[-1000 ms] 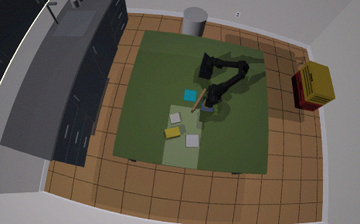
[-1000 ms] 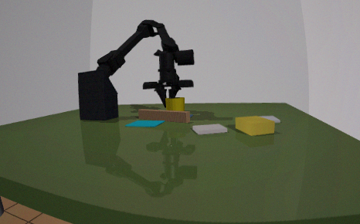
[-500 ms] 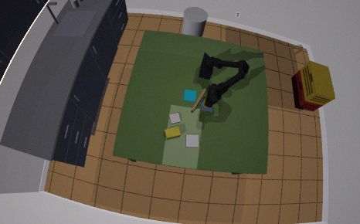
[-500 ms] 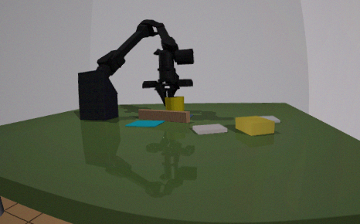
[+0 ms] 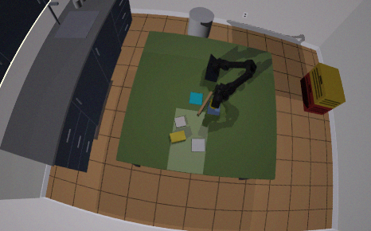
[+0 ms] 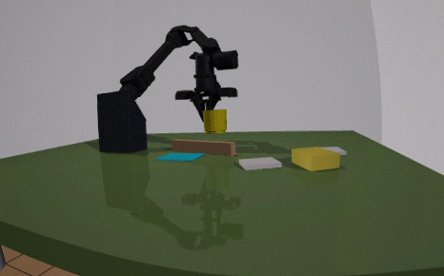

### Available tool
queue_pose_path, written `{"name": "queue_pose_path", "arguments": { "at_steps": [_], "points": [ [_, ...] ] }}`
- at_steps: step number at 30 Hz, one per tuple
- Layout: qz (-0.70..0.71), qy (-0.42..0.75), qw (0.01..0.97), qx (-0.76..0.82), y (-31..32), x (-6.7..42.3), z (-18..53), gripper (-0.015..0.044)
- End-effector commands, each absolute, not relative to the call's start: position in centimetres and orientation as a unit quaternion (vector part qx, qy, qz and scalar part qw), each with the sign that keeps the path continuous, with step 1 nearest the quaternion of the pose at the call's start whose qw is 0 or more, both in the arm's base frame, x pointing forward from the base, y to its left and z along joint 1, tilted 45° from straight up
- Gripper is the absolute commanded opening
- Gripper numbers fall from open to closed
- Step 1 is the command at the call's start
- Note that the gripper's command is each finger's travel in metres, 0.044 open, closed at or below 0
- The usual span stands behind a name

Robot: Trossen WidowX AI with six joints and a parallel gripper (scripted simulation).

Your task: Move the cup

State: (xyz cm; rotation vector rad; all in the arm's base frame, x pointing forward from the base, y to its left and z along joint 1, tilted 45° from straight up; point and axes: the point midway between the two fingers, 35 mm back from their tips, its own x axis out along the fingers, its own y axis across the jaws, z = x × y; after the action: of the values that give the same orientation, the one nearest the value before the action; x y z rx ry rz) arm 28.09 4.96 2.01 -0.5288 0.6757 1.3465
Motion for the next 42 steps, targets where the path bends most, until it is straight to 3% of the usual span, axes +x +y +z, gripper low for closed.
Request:
{"name": "queue_pose_path", "arguments": {
  "at_steps": [1,42],
  "points": [
    [0.604,0.298,0.698,-0.242,4.1,28.0,2.9,0.0000],
    [0.604,0.300,0.698,-0.242,0.7,26.5,-0.3,0.0000]
  ]
}}
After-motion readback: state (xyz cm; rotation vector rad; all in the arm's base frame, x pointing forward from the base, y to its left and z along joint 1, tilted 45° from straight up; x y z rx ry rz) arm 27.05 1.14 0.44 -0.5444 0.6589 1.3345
